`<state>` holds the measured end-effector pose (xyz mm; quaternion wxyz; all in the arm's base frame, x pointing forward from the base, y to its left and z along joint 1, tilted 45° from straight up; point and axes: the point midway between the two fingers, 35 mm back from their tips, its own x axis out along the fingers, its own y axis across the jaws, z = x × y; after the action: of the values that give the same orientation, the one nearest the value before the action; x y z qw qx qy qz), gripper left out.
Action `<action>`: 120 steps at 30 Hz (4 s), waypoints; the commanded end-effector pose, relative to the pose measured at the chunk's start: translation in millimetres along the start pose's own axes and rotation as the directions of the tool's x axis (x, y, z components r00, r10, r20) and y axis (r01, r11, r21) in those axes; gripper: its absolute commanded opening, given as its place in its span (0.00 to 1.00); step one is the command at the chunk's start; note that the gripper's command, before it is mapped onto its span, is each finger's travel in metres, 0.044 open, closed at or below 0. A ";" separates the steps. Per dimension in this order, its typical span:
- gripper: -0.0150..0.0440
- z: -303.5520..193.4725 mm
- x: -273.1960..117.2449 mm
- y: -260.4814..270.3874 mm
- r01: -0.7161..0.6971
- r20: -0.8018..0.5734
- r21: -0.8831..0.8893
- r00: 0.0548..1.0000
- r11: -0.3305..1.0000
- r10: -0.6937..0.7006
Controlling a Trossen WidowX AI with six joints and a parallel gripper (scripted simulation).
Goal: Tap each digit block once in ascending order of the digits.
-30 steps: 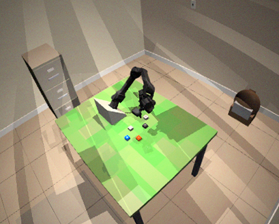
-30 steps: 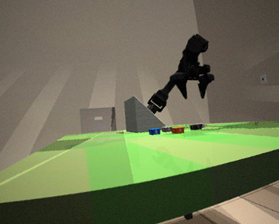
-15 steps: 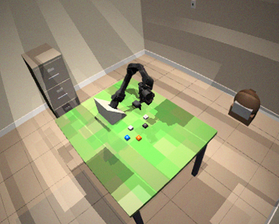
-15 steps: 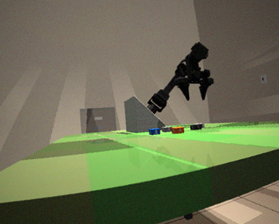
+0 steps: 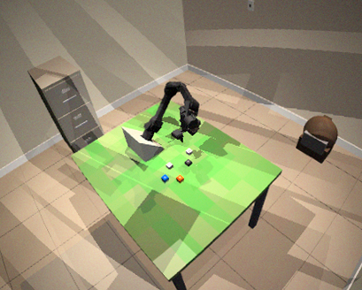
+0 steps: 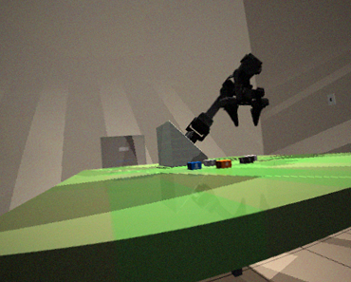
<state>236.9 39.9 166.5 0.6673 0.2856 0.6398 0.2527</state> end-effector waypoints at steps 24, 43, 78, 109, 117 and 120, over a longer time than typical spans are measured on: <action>0.93 122.6 -1.1 -173.4 0.004 0.006 0.001 1.000 1.000 -0.004; 0.93 108.2 -3.8 -171.9 0.005 0.005 0.002 1.000 1.000 -0.005; 0.29 -3.2 81.2 -153.4 0.000 0.001 0.006 1.000 1.000 0.000; 0.29 -3.1 106.8 -153.1 0.002 0.002 0.000 1.000 1.000 -0.002; 0.29 -2.8 78.7 -153.6 0.000 0.002 0.006 1.000 1.000 0.000; 0.29 0.0 41.6 -155.6 0.006 0.002 0.007 1.000 1.000 -0.006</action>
<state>231.6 -16.5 6.5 0.6580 0.2919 0.6466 0.2526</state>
